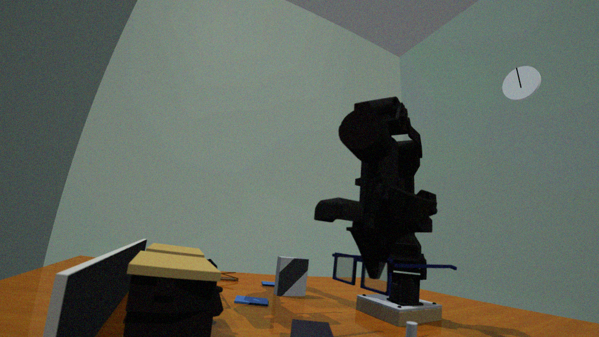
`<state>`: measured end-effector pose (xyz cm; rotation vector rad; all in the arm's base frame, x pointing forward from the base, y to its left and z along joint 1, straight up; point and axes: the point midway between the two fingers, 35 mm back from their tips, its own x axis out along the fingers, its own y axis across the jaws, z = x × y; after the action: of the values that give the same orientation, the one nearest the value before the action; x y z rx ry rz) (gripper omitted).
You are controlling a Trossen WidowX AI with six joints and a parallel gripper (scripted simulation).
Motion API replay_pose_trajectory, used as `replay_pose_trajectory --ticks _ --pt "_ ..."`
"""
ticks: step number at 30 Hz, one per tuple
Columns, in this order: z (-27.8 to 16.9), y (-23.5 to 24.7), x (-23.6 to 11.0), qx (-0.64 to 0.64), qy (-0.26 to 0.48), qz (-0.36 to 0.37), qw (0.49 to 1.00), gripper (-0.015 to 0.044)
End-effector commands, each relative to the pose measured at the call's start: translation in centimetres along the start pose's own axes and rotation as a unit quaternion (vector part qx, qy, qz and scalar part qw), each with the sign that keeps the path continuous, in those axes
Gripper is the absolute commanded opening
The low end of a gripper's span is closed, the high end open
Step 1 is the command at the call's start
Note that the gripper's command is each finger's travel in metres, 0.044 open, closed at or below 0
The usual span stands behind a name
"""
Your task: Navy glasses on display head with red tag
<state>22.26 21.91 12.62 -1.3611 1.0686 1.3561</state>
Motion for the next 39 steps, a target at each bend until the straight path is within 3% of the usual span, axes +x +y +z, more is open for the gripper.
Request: replay_pose_trajectory --ticks 1,10,19,29,39 --pt "-1.3 -0.4 0.1 0.093 0.001 0.002 0.996 0.0000" --pt "-4.0 -1.3 0.1 0.291 0.002 0.002 0.957 0.0000" --pt "-6.7 -2.0 0.1 0.477 0.003 0.000 0.879 0.0000" --pt "-9.8 -2.5 0.1 0.661 0.004 -0.001 0.751 0.0000" --pt "-12.8 -2.6 0.1 0.811 0.004 -0.003 0.585 0.0000"
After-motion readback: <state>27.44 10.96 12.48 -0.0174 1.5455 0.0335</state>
